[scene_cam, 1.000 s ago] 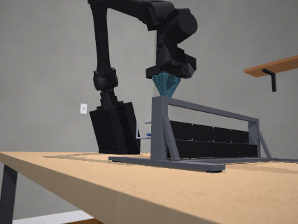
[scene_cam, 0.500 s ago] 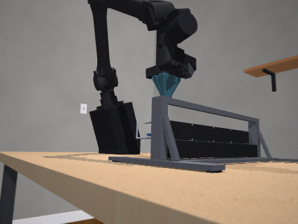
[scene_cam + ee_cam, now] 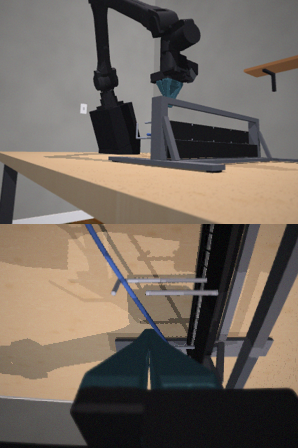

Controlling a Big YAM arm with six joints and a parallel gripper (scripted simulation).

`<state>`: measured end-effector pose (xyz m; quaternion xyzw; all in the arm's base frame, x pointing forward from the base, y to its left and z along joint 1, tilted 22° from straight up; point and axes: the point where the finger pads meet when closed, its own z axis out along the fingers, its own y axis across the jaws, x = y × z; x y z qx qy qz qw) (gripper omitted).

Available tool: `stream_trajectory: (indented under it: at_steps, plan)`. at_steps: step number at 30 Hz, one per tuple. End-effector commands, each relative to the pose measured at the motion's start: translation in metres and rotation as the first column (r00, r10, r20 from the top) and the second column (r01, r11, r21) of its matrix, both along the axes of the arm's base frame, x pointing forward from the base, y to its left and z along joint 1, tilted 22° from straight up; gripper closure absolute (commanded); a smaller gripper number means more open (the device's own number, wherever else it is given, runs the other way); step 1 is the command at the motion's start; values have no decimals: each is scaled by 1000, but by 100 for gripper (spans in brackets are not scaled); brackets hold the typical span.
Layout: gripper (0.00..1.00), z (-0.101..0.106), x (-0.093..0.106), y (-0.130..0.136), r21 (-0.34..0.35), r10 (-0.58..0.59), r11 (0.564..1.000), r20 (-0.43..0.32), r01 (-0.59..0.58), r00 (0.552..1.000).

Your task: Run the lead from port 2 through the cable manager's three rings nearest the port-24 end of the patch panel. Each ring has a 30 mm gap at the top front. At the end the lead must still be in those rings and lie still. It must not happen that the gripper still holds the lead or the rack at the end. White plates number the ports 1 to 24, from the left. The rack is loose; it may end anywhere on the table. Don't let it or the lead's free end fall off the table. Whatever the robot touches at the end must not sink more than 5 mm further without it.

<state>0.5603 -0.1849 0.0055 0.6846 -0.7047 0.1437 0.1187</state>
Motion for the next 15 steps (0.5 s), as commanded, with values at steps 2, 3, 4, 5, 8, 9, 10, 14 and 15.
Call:
stream_trajectory:
  at_steps: [2,3,4,5,8,9,10,14,15]
  plan:
    - [100,-9,-5,83,1,9,1000,57,-9,998]
    - [100,-10,-6,88,1,9,1000,57,-9,998]
    - [100,-21,-21,109,4,4,1000,58,-5,998]
    - [100,-21,-21,113,4,4,1000,58,-5,998]
    - [100,-40,-52,153,5,-4,1000,60,4,998]
    - [100,-40,-52,153,5,-4,1000,60,4,998]
    - [100,-46,-63,165,5,-7,1000,61,7,998]
    - [67,-61,-78,160,3,-41,999,40,40,998]
    - [67,-54,-58,162,7,-41,999,73,40,997]
